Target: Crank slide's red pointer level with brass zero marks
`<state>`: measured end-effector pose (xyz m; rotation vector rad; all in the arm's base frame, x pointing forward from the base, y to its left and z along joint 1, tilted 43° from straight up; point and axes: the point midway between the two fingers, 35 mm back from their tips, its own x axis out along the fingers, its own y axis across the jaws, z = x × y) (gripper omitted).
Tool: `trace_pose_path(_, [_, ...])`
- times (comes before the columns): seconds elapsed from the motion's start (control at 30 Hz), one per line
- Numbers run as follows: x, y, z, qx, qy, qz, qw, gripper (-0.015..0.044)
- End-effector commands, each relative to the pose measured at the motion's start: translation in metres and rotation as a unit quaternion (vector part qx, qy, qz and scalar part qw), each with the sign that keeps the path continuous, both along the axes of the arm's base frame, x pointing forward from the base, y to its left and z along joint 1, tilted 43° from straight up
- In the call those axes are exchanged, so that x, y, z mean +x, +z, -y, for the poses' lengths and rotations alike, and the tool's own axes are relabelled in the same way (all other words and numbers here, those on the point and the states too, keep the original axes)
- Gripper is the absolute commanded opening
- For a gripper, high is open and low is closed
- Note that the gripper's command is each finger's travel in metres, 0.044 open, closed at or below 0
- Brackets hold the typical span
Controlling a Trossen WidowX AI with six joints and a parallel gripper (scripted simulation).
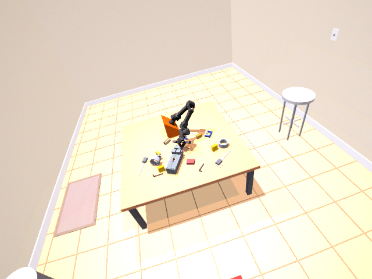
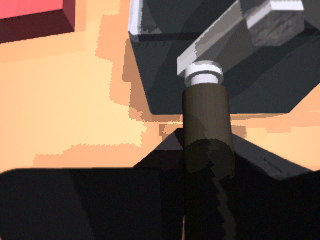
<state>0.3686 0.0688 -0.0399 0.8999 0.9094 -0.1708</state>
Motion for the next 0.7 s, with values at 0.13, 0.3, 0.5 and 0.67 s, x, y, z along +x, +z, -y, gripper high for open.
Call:
trace_pose_path(0.13, [-0.0043,-0.0097,0.0019,-0.003,0.0,-0.01,1.0,0.0])
trace_pose_path(0.3, [-0.005,-0.0108,0.0025,-0.003,0.0,-0.01,1.0,0.0])
trace_pose_path(0.5, [-0.0058,-0.012,0.0032,-0.003,0.0,-0.01,1.0,0.0])
trace_pose_path(0.67, [-0.0064,-0.0128,0.0037,-0.003,0.0,-0.01,1.0,0.0])
